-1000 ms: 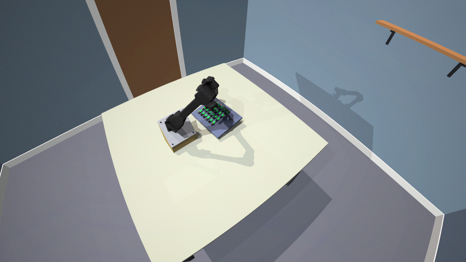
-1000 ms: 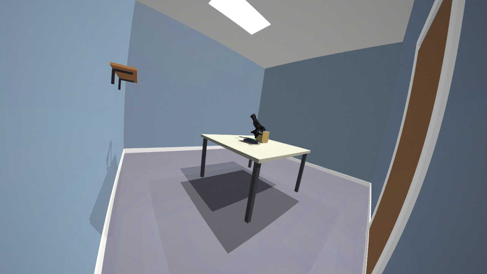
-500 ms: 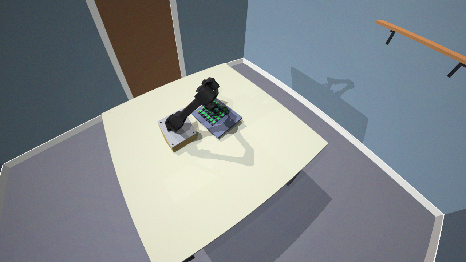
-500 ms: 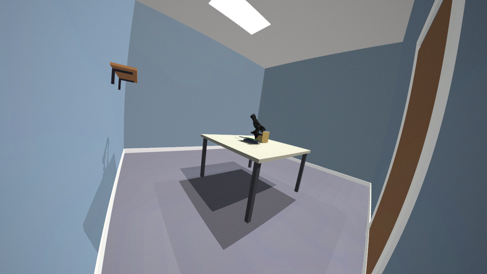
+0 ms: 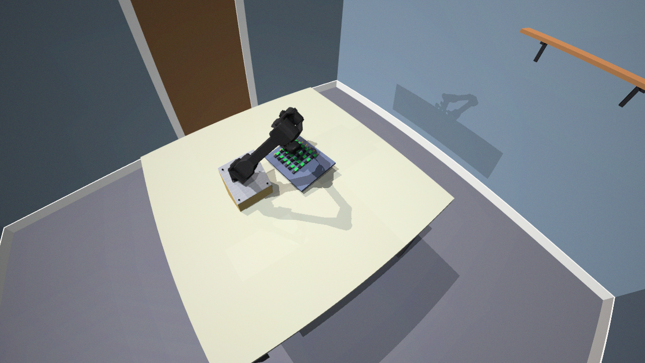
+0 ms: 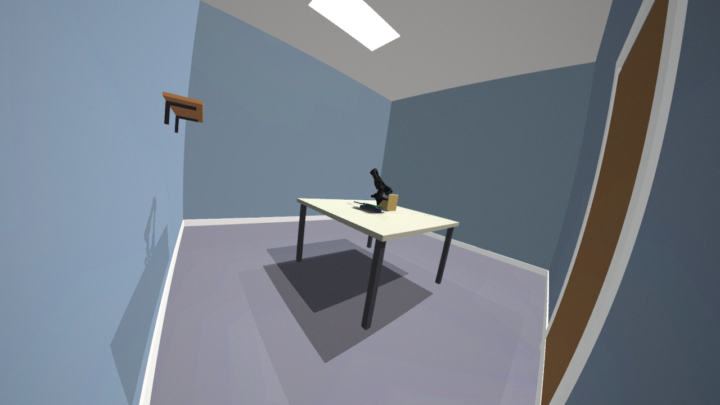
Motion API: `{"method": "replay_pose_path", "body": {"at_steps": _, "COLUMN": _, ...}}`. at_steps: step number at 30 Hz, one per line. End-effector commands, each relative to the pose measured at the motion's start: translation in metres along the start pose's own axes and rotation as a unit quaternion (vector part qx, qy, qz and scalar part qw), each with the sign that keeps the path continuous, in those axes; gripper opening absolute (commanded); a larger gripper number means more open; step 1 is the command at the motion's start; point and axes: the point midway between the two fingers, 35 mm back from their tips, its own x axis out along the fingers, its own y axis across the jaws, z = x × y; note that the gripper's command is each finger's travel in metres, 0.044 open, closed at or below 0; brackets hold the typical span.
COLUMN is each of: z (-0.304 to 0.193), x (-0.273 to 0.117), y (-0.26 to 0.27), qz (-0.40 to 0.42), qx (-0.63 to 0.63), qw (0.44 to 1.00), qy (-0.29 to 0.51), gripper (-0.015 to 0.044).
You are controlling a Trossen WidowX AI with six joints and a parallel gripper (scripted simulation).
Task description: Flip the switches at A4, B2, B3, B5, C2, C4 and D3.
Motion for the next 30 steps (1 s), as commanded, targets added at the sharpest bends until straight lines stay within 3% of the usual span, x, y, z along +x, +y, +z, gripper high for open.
{"method": "replay_pose_path", "body": {"at_steps": 1, "z": -0.0002, "x": 0.0009, "y": -0.0004, "qz": -0.002, "qx": -0.002, "qw": 1.0, "qy": 0.0, "gripper": 0.0}}
{"method": "replay_pose_path", "body": {"at_steps": 30, "z": -0.0001, "x": 0.0048, "y": -0.0005, "qz": -0.002, "qx": -0.002, "qw": 1.0, "qy": 0.0, "gripper": 0.0}}
